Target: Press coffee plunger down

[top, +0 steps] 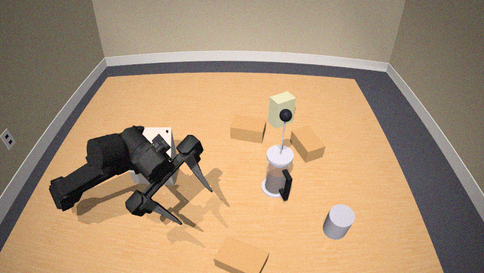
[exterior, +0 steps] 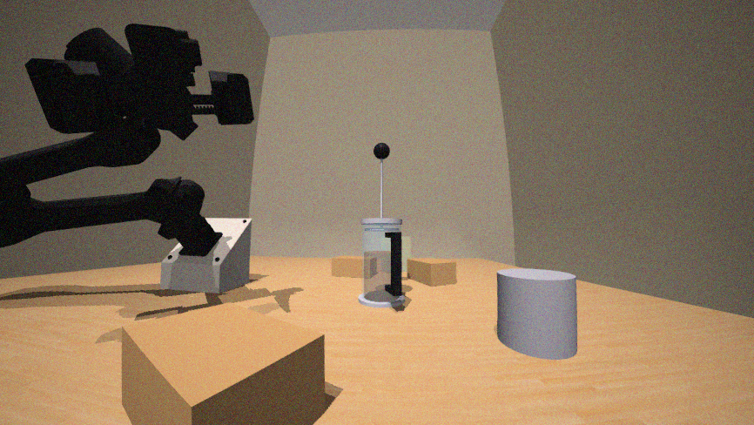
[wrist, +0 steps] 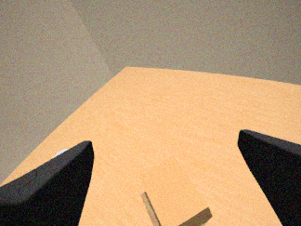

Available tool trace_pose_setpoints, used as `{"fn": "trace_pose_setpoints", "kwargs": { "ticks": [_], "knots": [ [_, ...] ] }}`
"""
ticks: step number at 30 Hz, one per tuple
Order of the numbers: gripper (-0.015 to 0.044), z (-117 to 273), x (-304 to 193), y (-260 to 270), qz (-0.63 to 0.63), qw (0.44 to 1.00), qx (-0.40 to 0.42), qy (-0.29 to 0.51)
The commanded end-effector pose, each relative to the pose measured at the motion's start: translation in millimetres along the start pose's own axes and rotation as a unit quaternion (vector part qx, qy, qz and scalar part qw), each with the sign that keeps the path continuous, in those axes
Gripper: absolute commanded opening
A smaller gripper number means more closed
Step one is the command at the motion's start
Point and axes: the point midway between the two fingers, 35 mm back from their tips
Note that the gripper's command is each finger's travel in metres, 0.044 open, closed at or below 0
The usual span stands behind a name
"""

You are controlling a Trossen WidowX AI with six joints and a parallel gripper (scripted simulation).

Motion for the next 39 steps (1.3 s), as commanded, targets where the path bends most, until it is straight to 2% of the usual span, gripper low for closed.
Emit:
{"fn": "trace_pose_setpoints", "kwargs": {
  "ticks": [1, 2, 11, 13, 22, 34, 39],
  "knots": [
    [0.0426, 0, 1, 1, 0.001, 1.000, 0.002, 0.001],
    [0.0440, -1, 1, 4, 0.005, 1.000, 0.006, 0.003],
    [0.0440, -10, 11, 54, 0.069, 0.994, 0.077, 0.034],
    [0.0440, -8, 9, 79, 0.110, 0.986, 0.120, 0.035],
    [0.0440, 0, 10, 159, 0.174, 0.961, 0.184, 0.107],
    [0.0440, 44, -12, 272, 0.272, 0.922, 0.219, 0.165],
    [0.0440, 50, -20, 283, 0.285, 0.918, 0.219, 0.168]
  ]
}}
Point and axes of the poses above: the point midway between the two fingers, 35 mm back from their tips, its own z axis back along the fingers, its own y axis across the jaws, x = y × z, and after that the axes turned 4 degrees about -z, right-handed
